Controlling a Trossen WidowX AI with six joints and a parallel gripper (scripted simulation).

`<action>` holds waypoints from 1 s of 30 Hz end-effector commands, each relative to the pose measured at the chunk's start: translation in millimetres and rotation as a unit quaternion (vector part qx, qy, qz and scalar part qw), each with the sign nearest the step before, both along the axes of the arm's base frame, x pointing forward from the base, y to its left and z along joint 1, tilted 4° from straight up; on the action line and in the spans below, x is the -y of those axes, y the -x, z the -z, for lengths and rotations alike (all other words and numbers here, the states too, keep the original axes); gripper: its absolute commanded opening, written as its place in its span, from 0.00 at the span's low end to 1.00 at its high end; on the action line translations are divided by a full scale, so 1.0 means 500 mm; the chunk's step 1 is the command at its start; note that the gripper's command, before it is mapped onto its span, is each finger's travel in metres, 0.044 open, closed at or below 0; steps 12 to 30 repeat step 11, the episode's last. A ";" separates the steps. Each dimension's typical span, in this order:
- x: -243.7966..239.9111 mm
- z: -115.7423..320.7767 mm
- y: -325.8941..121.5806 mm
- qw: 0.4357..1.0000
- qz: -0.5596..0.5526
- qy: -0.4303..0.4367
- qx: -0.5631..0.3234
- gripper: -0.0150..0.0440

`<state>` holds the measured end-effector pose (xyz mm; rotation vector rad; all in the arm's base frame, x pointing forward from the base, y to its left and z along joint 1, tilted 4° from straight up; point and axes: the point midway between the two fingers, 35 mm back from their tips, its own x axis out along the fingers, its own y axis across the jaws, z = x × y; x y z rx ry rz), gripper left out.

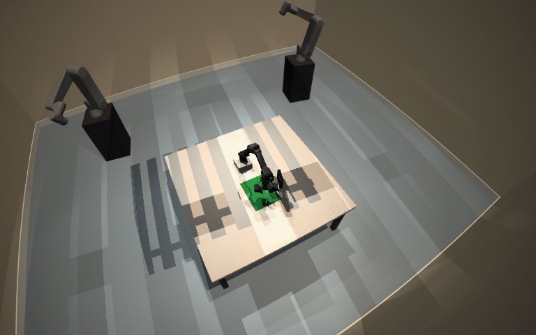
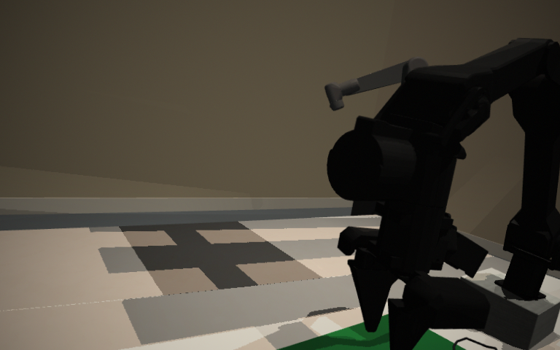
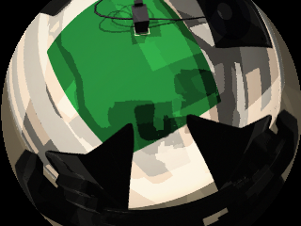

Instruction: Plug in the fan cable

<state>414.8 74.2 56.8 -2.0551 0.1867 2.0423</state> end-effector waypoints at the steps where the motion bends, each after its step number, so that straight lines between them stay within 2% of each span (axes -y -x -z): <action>1: 0.000 0.001 0.000 1.000 -0.003 -0.001 -0.001 0.69; 30: 0.000 0.000 0.000 1.000 0.000 0.000 0.000 0.69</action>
